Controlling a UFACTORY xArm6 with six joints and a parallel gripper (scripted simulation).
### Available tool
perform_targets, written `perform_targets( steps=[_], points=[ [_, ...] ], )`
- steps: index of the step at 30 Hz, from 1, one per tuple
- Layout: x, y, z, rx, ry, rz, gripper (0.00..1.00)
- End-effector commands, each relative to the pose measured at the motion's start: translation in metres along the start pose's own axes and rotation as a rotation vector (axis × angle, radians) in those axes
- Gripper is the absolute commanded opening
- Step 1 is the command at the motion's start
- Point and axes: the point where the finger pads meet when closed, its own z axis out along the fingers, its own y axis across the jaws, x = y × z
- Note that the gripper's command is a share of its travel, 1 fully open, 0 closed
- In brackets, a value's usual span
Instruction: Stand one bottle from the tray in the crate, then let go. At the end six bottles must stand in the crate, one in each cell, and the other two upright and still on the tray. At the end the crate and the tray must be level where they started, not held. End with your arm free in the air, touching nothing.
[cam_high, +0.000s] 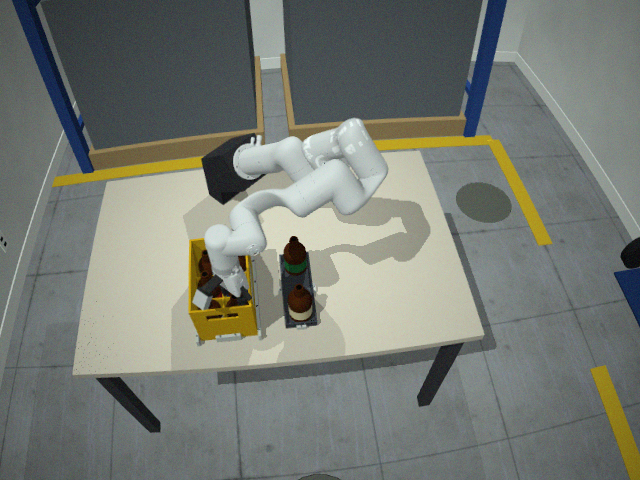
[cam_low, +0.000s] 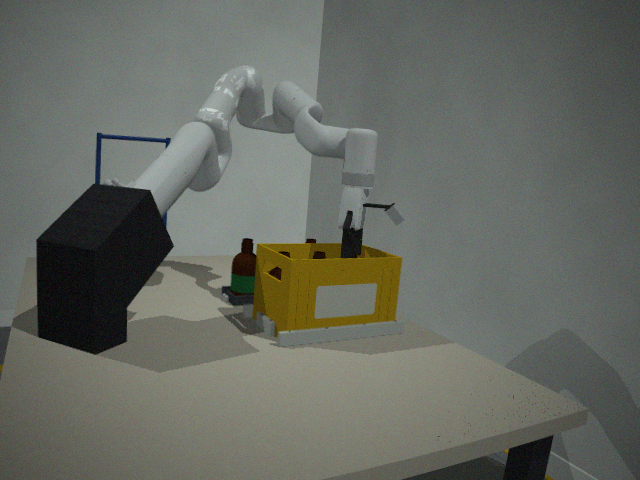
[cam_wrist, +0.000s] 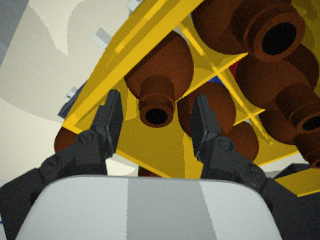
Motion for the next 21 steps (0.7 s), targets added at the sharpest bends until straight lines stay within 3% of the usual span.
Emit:
perform_targets(
  steps=[1,21],
  points=[
    [0.001,0.0,-0.008,0.0,0.003,-0.001,0.65],
    [0.001,0.0,-0.053,0.0,0.003,-0.001,0.65]
  ],
)
